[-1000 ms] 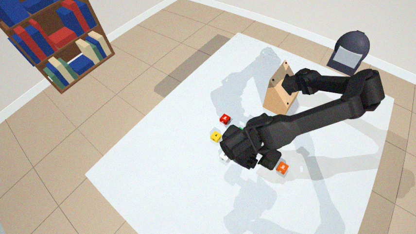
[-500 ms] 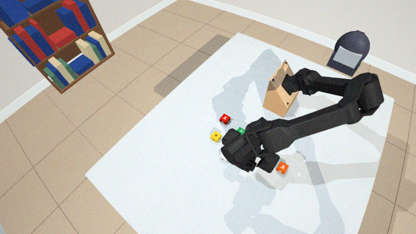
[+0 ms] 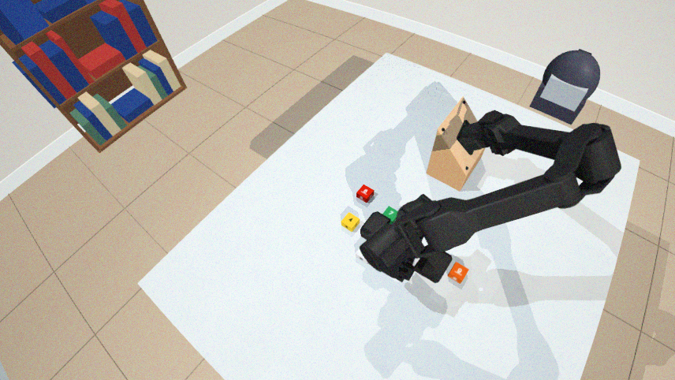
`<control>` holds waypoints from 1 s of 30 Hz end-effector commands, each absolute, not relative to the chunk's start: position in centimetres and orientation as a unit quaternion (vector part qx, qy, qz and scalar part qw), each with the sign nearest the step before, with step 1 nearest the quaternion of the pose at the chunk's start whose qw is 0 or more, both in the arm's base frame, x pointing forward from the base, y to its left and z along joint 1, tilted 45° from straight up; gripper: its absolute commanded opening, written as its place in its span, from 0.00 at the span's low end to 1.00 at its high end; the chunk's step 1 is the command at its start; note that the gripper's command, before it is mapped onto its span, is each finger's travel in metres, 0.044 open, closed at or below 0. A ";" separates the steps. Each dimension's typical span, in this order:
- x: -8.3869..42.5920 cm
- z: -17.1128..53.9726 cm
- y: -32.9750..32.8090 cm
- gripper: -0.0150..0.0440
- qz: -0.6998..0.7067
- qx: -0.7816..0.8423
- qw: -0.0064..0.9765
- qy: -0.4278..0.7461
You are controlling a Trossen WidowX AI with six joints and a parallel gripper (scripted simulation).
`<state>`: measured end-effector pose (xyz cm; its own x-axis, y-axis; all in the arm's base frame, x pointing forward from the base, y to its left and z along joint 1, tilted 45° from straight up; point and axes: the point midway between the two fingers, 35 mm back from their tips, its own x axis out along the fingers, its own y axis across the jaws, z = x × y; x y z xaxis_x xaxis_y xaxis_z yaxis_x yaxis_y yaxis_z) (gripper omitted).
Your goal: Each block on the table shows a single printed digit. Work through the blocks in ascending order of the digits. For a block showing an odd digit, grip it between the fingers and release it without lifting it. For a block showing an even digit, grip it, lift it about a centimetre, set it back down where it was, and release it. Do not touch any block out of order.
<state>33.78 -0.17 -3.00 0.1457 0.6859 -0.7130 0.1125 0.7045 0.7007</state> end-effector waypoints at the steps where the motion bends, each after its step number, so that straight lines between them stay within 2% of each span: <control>1: 33.7 -3.1 0.0 0.58 0.210 0.325 0.683 0.620; 4: 33.7 -3.1 0.0 0.46 0.210 0.325 0.683 0.620; 30: 33.5 -2.3 -0.8 0.46 0.209 0.325 0.683 0.620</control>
<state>33.47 -0.50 -2.75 0.1407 0.6899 -0.7101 0.1244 0.6992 0.7040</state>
